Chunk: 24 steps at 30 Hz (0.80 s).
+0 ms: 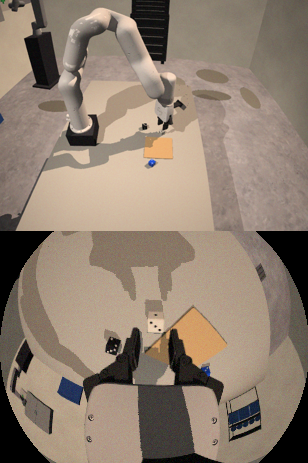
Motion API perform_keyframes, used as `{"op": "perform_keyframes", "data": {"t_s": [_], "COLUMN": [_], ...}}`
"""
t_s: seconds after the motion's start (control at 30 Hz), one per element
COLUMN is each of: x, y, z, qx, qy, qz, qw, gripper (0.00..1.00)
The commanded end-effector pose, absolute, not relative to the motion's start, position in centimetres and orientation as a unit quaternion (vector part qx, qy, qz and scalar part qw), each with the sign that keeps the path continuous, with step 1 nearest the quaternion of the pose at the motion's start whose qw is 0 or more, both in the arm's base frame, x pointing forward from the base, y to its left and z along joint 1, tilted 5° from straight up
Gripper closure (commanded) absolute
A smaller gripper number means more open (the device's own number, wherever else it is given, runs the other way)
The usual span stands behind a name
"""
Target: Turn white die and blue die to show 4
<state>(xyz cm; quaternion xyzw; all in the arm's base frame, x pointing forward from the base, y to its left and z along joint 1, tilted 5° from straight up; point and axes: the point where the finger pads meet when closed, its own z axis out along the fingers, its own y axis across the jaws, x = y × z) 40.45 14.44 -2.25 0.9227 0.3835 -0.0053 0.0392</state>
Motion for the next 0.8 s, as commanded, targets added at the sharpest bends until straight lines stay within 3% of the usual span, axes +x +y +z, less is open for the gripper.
{"op": "perform_keyframes", "data": {"t_s": [0.0,0.77], "x": [40.6,40.7], "y": [14.5,14.4], "z": [-2.7,-4.2], "qx": [0.923,0.923], "qy": [0.384,0.384], "qz": [-0.003,-0.003], "qw": [0.039,0.039], "gripper": [0.58,0.58]}}
